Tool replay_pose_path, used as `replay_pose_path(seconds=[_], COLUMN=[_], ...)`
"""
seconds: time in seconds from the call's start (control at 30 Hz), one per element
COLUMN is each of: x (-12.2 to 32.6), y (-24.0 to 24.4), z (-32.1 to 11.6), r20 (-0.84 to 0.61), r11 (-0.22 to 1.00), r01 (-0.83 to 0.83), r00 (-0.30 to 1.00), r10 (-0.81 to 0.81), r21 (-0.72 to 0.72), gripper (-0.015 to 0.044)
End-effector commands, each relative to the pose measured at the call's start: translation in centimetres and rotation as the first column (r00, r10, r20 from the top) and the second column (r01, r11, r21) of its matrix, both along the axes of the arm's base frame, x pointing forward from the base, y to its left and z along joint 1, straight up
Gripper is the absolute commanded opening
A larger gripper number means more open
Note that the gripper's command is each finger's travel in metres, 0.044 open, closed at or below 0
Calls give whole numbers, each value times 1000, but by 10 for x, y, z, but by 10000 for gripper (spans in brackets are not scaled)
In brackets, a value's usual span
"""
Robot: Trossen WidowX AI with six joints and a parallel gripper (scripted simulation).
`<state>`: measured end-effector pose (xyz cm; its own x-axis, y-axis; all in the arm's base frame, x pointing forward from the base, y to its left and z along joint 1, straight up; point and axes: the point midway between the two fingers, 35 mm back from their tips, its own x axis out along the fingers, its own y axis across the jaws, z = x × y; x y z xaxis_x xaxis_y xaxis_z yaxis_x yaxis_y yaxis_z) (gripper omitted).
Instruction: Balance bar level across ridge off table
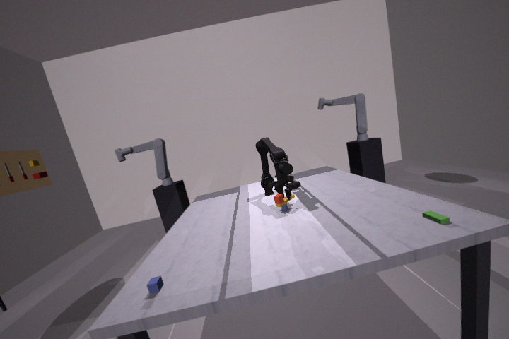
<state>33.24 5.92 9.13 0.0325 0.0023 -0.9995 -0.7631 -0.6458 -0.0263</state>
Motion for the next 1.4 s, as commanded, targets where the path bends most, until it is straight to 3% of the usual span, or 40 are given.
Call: replay_pose_path(seconds=[0.0,1.37], x=[-2,-2], y=[0,1], z=[-4,-1], r20=[-7,-7], r11=[1000,1000], r01=[-6,-6], r00=[1000,1000], r10=[6,6], r21=[2,2], gripper=[0,0])
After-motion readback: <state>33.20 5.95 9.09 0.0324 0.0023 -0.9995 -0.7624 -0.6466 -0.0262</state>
